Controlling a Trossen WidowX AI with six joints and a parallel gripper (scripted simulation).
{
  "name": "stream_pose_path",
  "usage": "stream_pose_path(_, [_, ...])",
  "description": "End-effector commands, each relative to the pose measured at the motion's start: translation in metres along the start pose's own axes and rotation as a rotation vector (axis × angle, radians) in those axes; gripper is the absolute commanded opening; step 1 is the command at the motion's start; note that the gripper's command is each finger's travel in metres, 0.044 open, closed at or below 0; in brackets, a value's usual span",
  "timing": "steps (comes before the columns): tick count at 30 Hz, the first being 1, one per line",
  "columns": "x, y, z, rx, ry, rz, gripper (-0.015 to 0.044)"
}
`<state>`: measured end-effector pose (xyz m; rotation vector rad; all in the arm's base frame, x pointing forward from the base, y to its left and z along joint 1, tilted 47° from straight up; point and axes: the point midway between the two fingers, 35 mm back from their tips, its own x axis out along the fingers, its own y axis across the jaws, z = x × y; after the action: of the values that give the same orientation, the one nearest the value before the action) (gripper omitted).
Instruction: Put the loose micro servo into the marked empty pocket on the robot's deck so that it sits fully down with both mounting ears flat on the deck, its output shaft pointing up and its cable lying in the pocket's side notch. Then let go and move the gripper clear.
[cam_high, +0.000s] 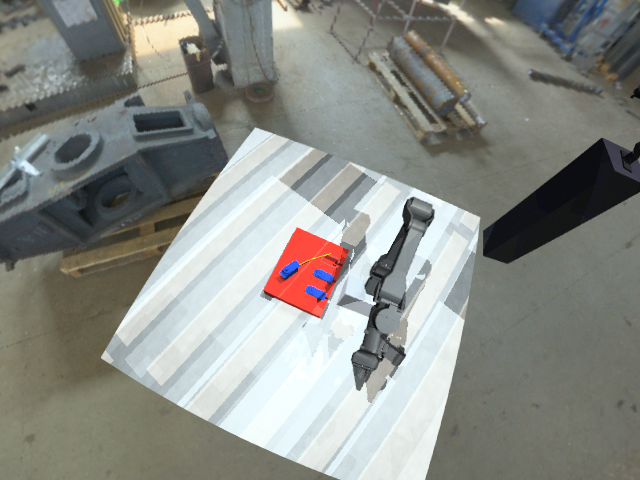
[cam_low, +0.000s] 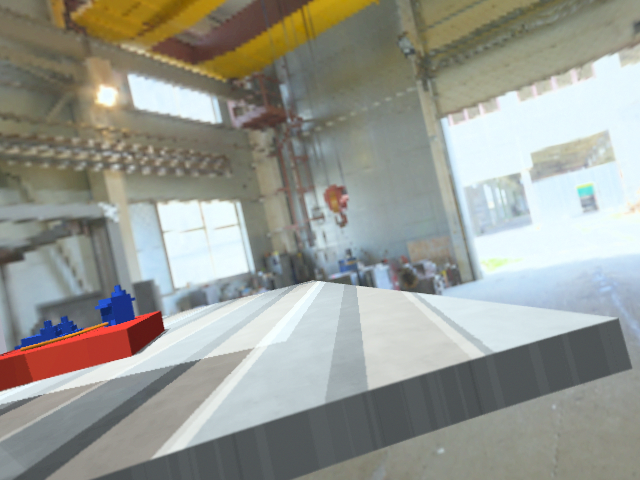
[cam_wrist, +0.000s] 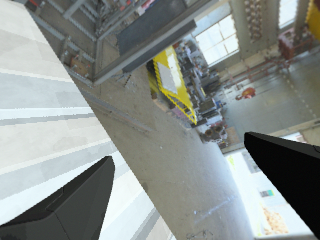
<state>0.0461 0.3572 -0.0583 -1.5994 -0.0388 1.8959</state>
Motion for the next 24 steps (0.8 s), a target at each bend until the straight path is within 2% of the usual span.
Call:
stream_pose_path(1, [-0.002, -0.006, -0.023, 0.088, 0.067, 0.005, 0.044])
stream_pose_path(24, [-0.049, -0.002, -0.184, 0.684, 0.529, 0.091, 0.044])
